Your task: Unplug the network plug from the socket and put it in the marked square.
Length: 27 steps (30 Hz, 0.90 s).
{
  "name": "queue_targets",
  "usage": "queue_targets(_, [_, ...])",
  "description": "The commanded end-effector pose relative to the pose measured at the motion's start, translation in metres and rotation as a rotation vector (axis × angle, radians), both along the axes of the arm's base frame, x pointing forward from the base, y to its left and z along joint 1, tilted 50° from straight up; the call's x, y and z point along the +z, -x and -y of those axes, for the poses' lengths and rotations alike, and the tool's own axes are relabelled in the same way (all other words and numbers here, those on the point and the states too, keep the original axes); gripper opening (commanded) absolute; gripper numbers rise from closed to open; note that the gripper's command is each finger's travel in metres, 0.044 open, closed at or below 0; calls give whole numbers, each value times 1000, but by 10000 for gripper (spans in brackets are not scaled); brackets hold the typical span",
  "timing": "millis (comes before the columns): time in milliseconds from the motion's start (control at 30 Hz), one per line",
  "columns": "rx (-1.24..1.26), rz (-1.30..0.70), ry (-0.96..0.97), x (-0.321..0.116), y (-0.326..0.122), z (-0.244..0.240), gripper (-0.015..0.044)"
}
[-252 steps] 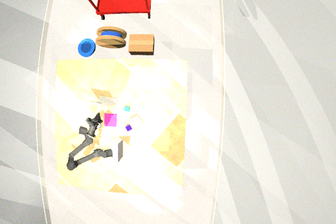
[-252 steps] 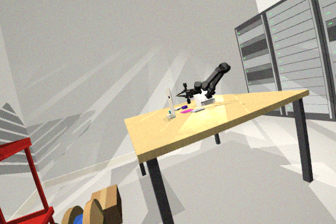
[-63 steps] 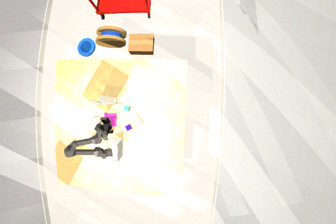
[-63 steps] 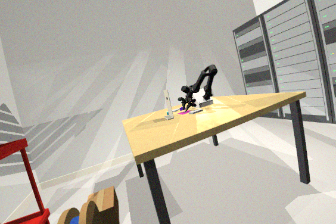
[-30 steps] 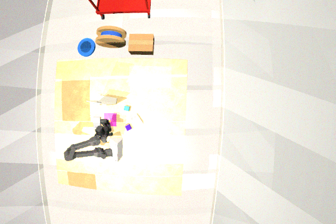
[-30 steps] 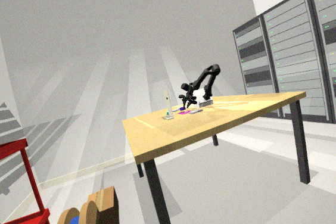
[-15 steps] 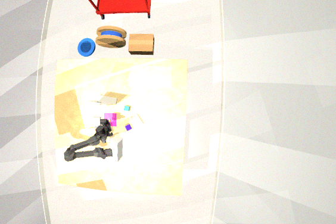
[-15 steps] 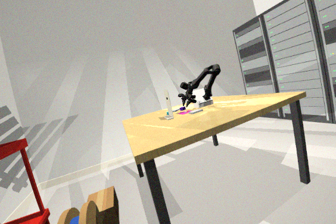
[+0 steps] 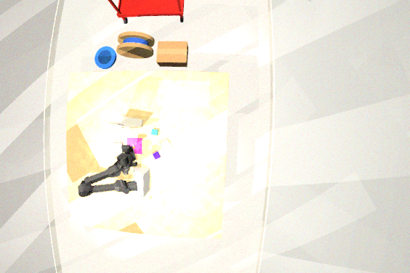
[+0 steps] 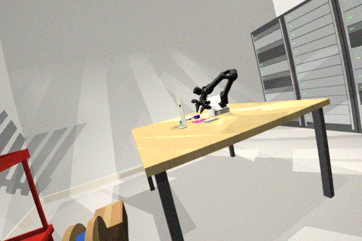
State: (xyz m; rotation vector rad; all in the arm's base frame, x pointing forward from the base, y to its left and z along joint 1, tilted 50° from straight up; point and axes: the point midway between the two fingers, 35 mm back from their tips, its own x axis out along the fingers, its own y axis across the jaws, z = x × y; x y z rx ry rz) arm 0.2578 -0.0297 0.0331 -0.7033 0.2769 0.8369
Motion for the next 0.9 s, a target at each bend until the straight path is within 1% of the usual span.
queue_targets(0, [2,5,3,3,0,4,156])
queue_targets(867, [2,5,1,20,5,23,156])
